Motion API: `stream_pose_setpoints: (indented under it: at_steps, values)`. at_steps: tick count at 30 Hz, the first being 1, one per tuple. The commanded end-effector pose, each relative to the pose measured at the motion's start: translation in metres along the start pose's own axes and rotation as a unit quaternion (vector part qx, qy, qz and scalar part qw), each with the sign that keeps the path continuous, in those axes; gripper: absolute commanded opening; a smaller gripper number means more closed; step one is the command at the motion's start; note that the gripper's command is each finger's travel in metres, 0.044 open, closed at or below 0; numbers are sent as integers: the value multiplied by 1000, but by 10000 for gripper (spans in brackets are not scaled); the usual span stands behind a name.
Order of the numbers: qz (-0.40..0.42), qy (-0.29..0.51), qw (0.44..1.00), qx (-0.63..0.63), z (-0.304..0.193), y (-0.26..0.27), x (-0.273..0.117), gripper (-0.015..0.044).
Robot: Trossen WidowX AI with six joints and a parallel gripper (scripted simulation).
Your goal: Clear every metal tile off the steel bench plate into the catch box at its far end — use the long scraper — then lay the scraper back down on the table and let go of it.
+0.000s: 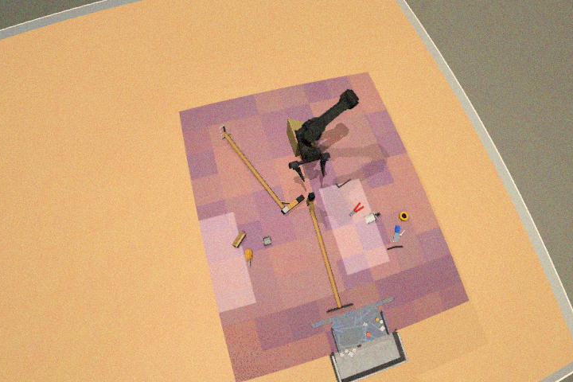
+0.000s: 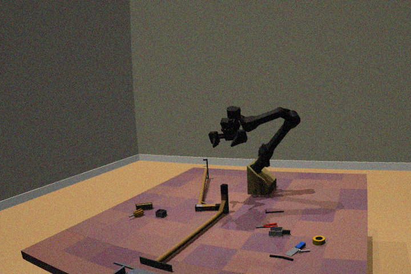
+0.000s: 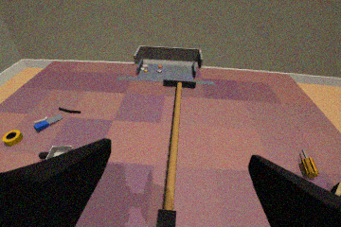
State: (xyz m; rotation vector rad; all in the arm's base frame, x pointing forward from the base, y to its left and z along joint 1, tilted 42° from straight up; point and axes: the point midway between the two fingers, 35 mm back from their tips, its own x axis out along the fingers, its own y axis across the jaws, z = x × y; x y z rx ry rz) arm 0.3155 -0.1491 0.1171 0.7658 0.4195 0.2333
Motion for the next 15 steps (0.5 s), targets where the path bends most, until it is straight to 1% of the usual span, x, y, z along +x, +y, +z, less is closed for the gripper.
stream_pose_setpoints:
  at_steps: [1, 15]
  values:
    - [5, -35, 999, -10, 22, 5, -19, 440]
    - [10, -110, 993, -36, 61, 19, -74, 440]
